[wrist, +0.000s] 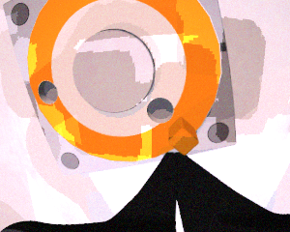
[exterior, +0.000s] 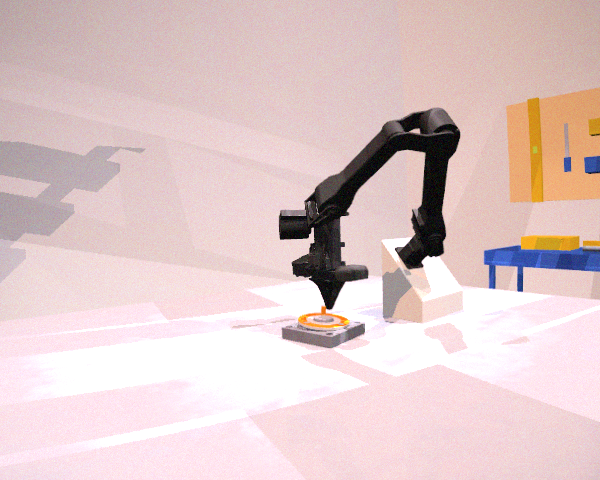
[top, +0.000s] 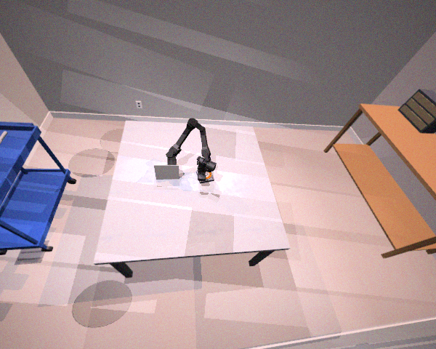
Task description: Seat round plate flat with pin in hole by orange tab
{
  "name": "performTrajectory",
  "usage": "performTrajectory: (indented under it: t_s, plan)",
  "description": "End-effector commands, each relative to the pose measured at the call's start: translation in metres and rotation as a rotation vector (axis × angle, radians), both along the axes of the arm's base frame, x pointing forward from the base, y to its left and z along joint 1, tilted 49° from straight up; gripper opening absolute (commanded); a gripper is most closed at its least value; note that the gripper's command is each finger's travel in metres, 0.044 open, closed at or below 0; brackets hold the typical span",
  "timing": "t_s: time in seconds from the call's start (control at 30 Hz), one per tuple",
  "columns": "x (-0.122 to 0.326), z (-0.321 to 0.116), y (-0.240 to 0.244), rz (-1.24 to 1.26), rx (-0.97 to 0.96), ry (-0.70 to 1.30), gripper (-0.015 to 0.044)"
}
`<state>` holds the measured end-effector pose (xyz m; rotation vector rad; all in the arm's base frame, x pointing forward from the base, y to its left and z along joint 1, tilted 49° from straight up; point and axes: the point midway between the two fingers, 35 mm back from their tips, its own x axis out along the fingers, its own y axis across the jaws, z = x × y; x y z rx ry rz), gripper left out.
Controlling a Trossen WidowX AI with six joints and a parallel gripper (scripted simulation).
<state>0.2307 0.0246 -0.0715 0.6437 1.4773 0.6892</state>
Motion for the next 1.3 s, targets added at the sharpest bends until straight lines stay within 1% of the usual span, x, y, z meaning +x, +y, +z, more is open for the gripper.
performTrajectory:
  t_s: [0.0, 1.27]
  plan:
    - [0.007, -0.002, -0.003, 0.003, -0.003, -0.01, 0.0]
    - [0.028, -0.013, -0.011, 0.003, -0.003, -0.012, 0.0]
